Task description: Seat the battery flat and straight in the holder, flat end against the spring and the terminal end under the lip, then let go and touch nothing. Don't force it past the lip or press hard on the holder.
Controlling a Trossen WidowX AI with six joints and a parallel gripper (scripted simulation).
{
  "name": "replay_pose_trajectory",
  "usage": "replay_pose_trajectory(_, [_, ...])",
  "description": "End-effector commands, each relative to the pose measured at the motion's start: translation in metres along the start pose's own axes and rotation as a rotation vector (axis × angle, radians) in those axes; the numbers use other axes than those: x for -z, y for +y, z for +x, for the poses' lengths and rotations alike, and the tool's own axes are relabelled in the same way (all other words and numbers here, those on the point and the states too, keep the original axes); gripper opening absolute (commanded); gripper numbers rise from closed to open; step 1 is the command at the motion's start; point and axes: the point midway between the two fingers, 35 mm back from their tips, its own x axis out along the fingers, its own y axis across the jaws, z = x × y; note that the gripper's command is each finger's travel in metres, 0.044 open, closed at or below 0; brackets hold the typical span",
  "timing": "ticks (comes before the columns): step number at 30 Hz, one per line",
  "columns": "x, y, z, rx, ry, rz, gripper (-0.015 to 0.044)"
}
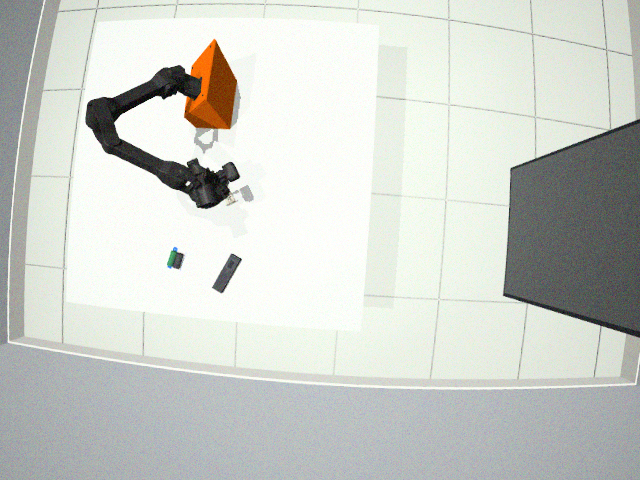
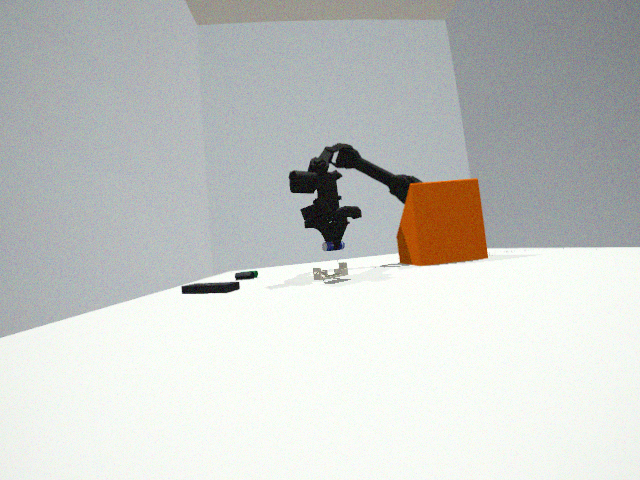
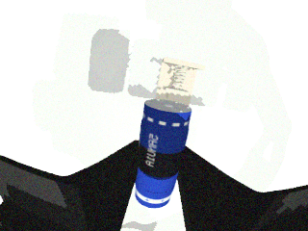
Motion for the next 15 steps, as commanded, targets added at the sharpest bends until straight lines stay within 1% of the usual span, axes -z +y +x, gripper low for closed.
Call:
replay_pose_trajectory(1, [-0.008, -0.013, -0.003, 0.001, 0.001, 0.052, 0.0085])
replay_pose_trajectory(4, [-0.008, -0.013, -0.002, 0.0, 0.01, 0.052, 0.0085])
replay_pose_trajectory(15, [-0.003, -0.013, 0.024, -0.01, 0.172, 0.056, 0.0085])
